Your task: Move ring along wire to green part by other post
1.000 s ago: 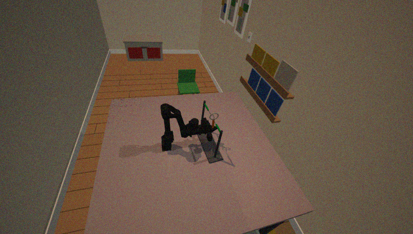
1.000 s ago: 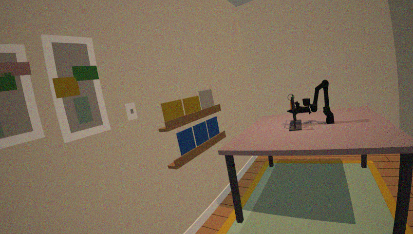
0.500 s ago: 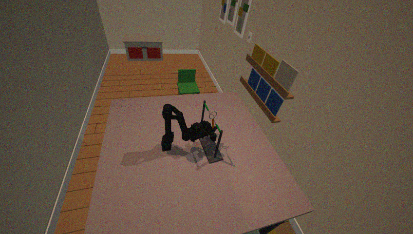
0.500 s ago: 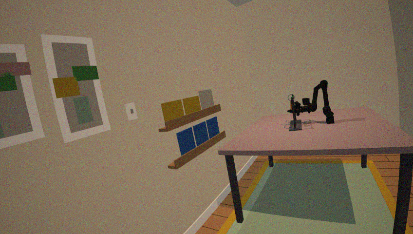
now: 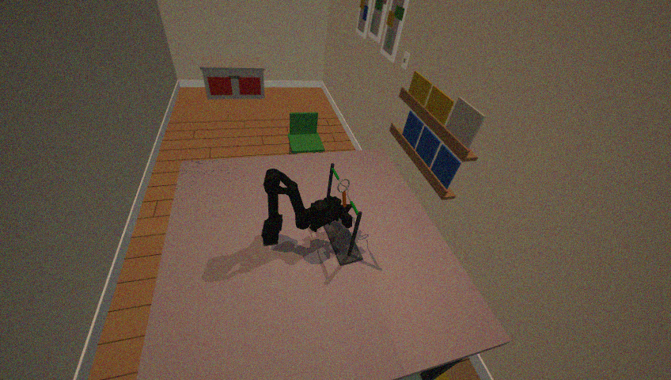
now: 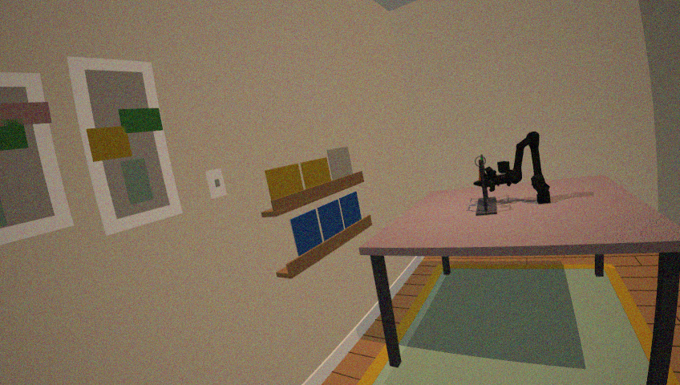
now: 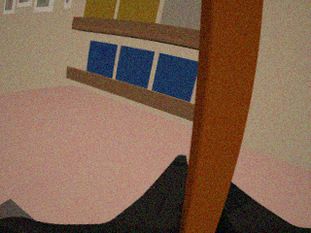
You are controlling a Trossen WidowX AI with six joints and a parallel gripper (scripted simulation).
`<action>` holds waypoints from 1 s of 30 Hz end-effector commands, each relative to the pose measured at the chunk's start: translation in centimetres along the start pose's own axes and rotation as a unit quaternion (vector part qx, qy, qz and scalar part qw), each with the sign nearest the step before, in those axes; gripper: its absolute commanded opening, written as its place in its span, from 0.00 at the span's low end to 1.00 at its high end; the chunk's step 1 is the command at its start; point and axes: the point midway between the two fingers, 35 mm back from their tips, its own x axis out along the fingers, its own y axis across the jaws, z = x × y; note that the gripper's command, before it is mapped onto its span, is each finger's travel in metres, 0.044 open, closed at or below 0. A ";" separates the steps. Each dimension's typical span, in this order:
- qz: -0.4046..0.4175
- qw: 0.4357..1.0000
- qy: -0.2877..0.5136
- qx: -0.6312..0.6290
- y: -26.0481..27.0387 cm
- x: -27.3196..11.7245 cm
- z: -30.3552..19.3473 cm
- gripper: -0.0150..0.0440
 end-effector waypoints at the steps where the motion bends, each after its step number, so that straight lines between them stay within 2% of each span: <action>1: -0.006 1.000 0.004 0.005 0.4 -0.2 -0.1 0.00; 30: -0.100 0.983 0.126 0.094 5.0 -2.7 0.5 0.00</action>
